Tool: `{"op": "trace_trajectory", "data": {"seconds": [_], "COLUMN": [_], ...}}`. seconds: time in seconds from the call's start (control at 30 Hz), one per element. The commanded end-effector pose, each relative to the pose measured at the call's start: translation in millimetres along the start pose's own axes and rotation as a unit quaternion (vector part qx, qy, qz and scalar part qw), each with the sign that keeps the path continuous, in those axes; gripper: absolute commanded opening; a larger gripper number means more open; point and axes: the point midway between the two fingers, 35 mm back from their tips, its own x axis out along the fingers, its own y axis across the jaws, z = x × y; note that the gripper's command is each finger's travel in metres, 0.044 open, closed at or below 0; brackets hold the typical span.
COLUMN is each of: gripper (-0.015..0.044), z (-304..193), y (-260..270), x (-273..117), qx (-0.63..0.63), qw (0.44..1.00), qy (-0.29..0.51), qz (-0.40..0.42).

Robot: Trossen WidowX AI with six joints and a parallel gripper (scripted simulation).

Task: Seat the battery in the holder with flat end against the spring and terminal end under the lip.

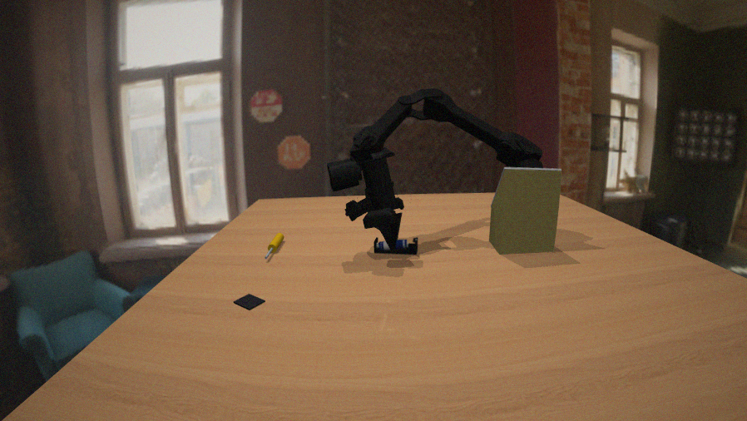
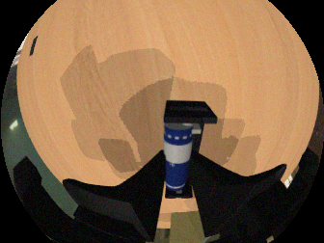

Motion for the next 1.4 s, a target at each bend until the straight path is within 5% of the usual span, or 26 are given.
{"op": "trace_trajectory", "data": {"seconds": [0.0,1.37], "gripper": [0.0062,0.0062], "z": [1.8,-6.1], "y": [-2.0,-5.0], "x": [1.4,4.4], "qx": [0.004,0.002], "qw": [1.000,0.997], "qy": [-0.011,-0.079], "qz": [-0.002,0.003]}}
